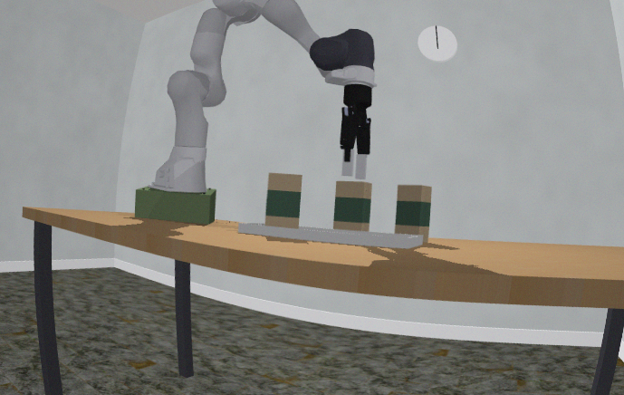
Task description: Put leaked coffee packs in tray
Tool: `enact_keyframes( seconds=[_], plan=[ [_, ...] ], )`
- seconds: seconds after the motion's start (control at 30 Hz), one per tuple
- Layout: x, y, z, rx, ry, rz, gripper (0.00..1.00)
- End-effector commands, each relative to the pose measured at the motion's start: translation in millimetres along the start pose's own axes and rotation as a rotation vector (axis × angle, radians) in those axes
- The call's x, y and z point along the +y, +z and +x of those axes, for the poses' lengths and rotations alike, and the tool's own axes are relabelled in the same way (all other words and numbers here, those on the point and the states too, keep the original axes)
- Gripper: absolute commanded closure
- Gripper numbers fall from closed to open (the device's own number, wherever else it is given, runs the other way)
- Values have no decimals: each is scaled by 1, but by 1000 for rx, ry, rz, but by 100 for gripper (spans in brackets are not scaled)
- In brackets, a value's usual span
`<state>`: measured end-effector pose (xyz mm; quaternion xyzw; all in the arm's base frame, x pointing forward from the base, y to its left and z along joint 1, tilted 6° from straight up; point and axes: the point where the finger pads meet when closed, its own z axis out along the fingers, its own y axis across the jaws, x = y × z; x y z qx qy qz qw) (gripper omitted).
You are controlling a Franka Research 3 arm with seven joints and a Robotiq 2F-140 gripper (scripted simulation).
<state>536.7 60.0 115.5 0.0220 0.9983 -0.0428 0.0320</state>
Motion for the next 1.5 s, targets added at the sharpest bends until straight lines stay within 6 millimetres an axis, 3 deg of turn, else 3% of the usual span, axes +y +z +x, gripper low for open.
enact_keyframes(
  seconds=[0.0,0.63,1.13,1.47],
  plan=[
    [0,0,-2,-5,6,0,47],
    [0,23,-2,-5,6,0,47],
    [0,56,-2,-5,6,0,47],
    [0,63,-2,-5,6,0,47]
  ],
)
